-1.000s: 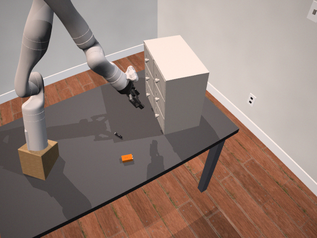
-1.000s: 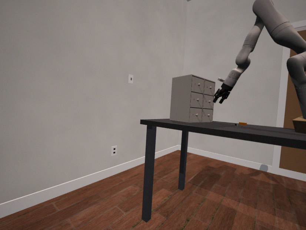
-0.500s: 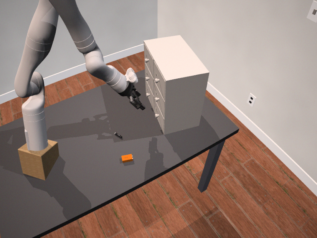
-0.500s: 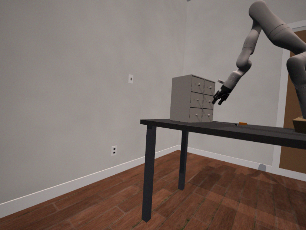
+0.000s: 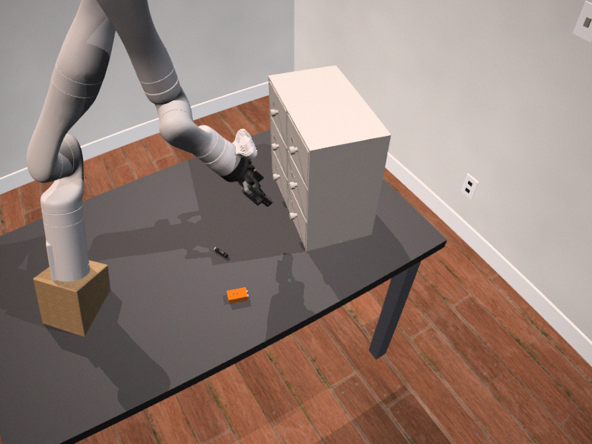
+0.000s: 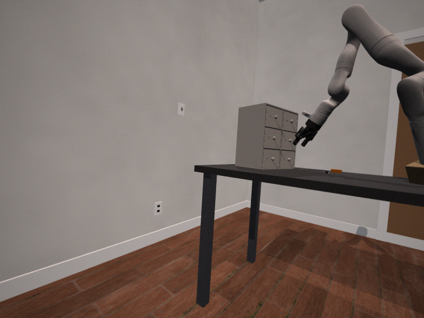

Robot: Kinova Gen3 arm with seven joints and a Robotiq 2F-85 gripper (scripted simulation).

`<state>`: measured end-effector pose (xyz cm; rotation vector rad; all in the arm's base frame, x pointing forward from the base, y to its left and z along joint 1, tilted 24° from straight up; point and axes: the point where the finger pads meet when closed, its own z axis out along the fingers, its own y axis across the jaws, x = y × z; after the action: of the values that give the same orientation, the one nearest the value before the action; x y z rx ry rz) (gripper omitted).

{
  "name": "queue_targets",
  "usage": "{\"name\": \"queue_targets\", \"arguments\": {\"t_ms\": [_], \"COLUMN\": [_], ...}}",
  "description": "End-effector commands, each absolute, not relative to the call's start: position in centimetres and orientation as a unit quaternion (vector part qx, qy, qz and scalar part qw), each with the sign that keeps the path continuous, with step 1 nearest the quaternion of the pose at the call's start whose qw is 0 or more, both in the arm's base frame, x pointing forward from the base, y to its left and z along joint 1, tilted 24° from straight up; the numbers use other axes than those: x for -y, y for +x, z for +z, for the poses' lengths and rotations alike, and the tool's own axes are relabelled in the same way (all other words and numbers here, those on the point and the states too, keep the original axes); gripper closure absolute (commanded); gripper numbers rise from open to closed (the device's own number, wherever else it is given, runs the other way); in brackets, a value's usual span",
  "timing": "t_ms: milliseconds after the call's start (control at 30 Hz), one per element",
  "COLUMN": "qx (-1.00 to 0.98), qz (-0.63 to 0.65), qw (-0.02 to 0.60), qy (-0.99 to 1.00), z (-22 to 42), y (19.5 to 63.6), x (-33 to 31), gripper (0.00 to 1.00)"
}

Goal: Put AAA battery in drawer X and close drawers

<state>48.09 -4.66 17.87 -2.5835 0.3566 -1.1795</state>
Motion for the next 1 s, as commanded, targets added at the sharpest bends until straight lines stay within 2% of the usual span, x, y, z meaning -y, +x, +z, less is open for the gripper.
{"name": "queue_targets", "arguments": {"t_ms": [0,700,967], "qx": [-0.123,-0.123,-0.123], "qz": [-0.408,-0.411,-0.411], "qw": [0.14,0.14,0.14], "qy": [-0.894,-0.892,-0.892], "z": [17.8,17.6,15.5], "y": [48.1,48.2,48.9], "x": [4.5,4.5,3.7], "gripper": [0.0,0.0,0.0]}}
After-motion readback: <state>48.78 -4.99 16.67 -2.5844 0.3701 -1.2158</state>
